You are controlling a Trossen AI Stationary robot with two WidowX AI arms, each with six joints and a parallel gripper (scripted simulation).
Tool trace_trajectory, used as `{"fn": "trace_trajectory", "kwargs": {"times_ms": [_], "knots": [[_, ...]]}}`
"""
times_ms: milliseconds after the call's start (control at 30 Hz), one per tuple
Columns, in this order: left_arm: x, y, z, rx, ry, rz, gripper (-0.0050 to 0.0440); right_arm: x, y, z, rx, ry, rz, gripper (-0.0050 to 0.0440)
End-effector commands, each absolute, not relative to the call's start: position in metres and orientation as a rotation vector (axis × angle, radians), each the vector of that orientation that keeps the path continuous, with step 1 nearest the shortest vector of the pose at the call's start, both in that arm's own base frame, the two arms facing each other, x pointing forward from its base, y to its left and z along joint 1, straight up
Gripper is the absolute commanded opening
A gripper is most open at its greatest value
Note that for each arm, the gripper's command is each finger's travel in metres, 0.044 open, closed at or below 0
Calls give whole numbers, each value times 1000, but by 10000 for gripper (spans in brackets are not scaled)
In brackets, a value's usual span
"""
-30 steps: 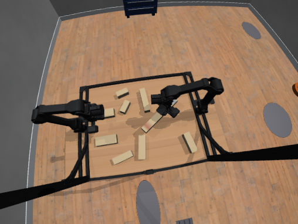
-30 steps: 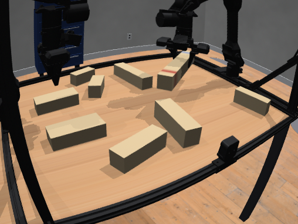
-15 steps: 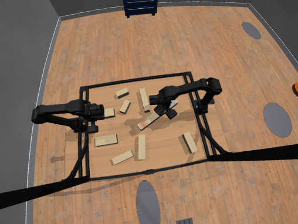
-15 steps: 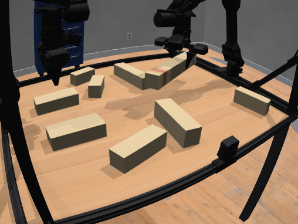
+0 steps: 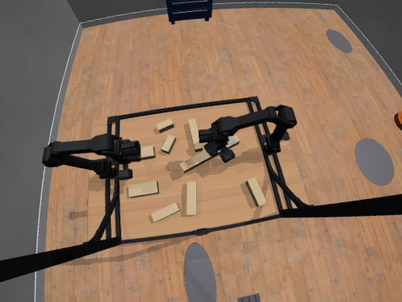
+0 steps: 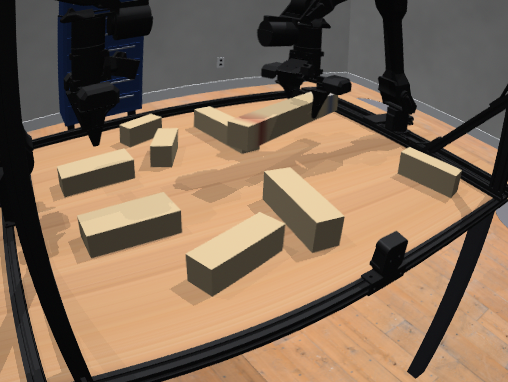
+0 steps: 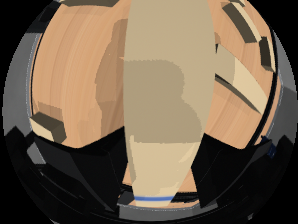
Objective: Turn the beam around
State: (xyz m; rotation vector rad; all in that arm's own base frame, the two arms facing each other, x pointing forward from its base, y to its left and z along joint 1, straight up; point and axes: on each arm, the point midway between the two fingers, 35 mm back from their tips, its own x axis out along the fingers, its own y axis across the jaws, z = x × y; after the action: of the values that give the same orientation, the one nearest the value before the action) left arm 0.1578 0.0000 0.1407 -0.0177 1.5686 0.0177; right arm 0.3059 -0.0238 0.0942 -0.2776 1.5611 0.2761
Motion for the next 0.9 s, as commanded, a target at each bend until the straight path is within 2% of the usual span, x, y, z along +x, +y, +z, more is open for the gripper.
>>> {"fn": "trace_trajectory", "kwargs": {"times_ms": [0,867], "knots": [[157,0,141,-20,1571,20,440,314,-22,96,-248,1557,248,0],[157,0,141,-20,1571,20,440,344,-15,97,-123,1567,123,0]]}}
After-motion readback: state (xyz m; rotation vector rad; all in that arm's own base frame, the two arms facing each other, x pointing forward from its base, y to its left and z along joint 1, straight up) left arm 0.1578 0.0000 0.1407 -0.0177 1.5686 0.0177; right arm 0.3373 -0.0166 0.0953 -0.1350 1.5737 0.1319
